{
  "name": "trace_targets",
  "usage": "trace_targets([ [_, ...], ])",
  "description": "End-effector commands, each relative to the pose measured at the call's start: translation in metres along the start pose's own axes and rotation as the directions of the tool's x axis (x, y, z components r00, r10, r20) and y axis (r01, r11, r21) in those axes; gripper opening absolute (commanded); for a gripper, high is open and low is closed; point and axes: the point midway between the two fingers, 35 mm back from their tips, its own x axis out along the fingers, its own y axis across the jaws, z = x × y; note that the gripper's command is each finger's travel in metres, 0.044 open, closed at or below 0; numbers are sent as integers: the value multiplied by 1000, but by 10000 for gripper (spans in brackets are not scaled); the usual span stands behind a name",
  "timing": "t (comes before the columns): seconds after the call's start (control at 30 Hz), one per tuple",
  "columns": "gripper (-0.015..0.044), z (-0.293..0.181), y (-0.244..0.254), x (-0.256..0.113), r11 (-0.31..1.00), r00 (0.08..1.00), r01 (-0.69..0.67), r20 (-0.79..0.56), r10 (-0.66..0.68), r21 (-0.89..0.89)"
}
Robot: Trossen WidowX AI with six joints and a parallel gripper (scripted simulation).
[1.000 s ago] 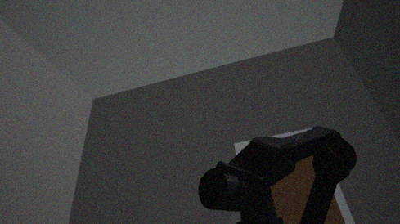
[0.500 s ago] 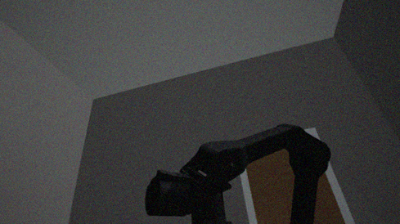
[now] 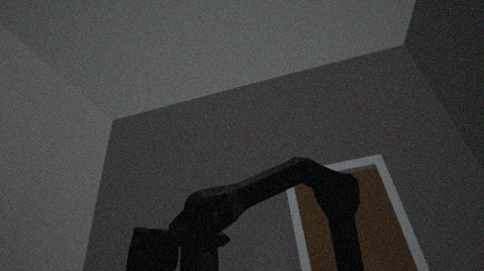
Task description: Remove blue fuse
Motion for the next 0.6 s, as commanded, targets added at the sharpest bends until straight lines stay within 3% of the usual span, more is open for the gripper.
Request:
trace_targets([
  [0.0, 0, 4, -12, 4, 1000, 1000, 2, -6, -2, -7],
  [0.57, 0, 5, -12, 27, 1000, 1000, 1, -6, -1, -7],
])
